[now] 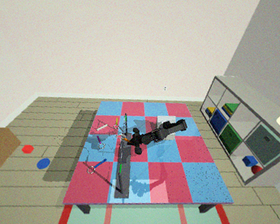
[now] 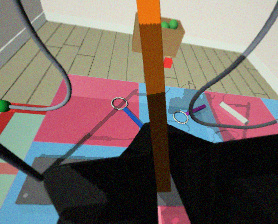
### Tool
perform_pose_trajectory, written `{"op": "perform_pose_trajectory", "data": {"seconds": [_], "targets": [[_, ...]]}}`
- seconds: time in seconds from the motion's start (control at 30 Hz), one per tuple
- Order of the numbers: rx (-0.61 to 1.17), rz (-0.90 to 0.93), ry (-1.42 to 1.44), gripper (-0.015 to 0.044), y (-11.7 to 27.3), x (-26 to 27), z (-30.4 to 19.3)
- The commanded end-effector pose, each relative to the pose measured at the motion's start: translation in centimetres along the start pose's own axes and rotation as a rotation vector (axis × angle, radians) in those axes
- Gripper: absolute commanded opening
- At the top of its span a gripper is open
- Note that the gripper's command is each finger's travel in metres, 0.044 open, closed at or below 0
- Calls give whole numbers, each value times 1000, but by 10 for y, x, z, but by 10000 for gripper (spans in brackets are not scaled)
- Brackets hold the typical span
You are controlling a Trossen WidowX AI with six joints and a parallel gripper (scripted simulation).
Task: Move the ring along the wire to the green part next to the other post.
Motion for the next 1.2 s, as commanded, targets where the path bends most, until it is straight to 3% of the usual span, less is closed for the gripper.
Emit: {"op": "perform_pose_trajectory", "data": {"seconds": [0.0, 1.17], "targets": [[-17, 30, -51, -150, 3, -1, 0], [-90, 264, -469, -150, -1, -2, -7]]}}
Point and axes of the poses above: the point midway between the two fingers, 35 mm back from their tips, its own y axis back along the fingers, its own x axis across the jaws, z = x × y, the point moved 10 cm from there along y, back along the fingers, and after that the axes turned 4 degrees about y, right-handed, at the moved point
